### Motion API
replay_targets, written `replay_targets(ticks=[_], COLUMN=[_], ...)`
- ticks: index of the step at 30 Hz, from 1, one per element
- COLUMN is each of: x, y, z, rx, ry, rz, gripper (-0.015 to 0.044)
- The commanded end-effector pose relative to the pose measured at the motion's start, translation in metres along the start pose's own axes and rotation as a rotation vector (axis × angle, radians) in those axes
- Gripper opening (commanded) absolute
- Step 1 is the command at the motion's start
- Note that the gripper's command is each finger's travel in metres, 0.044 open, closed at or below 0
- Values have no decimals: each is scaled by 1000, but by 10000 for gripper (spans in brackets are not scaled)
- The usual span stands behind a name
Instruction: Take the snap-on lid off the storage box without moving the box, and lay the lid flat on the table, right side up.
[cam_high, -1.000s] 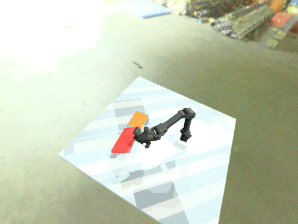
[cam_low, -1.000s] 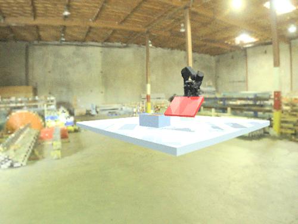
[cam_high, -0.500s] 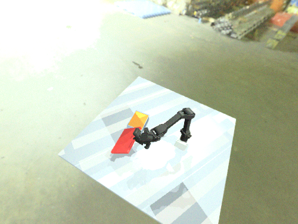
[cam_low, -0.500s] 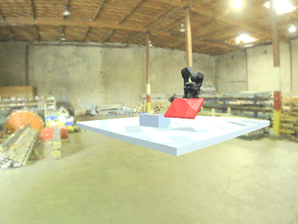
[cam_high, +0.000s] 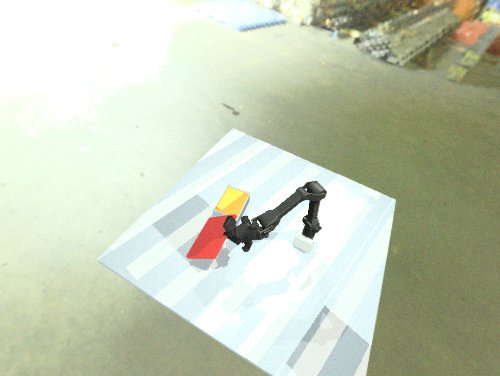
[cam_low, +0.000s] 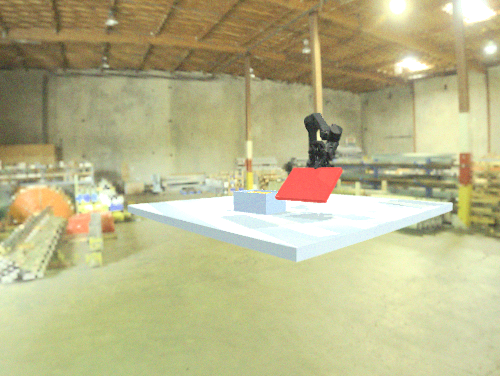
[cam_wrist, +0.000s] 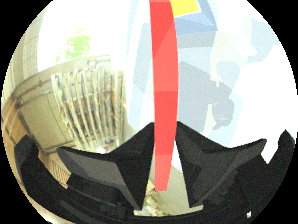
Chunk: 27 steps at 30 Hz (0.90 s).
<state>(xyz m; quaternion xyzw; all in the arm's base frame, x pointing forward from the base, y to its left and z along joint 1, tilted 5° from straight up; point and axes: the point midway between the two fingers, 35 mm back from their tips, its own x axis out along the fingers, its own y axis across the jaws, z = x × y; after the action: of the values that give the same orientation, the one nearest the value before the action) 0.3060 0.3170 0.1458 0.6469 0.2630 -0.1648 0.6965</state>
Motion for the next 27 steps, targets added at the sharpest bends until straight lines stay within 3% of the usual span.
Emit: replay_targets(ticks=[1, 27], x=[2, 16], y=[-2, -18], z=[0, 0], rx=[-3, -3], ry=[1, 1], rz=[2, 2], gripper=[0, 0])
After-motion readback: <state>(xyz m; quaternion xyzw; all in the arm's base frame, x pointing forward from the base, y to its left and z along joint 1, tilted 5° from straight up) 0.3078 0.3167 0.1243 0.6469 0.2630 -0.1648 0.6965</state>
